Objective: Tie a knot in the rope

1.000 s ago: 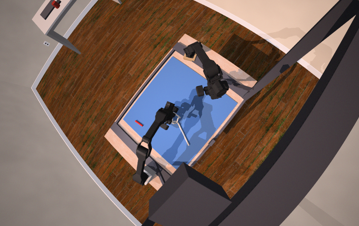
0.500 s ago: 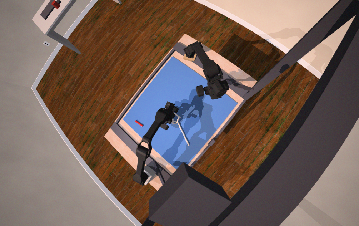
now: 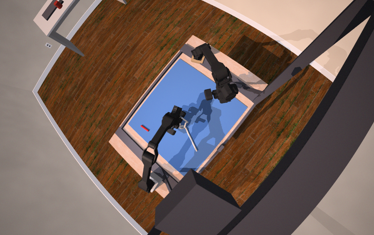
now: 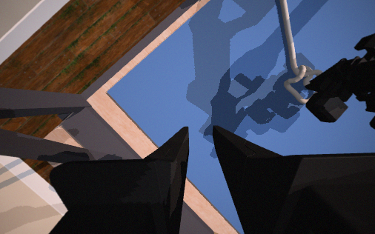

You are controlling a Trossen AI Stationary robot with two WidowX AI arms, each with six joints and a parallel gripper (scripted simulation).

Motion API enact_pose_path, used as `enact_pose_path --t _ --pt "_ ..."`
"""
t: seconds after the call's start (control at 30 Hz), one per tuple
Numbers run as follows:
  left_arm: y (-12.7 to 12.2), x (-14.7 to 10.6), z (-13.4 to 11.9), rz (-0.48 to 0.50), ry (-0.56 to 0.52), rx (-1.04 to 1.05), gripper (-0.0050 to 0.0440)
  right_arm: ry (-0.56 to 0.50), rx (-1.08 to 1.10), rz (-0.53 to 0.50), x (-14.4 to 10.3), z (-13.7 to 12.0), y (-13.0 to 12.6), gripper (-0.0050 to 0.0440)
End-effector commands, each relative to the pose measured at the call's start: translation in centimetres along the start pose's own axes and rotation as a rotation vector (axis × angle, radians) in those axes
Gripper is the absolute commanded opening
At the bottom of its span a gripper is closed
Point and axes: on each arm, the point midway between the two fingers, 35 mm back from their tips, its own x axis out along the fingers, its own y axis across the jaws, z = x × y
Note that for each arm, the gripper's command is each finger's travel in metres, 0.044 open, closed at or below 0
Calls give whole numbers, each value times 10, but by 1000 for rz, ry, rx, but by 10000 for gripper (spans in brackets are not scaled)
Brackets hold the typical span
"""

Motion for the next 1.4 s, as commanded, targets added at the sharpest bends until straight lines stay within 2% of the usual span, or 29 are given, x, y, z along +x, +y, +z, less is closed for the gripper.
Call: enact_pose_path --t 0.0,0.8,1.37 --pt "-7 -15 1 -36 -5 6 35 -29 7 2 -11 1 -2 100" --pt "-6 -49 1 -36 -5 6 35 -29 7 2 -11 1 -2 100" --pt "-7 -50 0 -40 -4 6 35 -29 7 2 -11 1 -2 100"
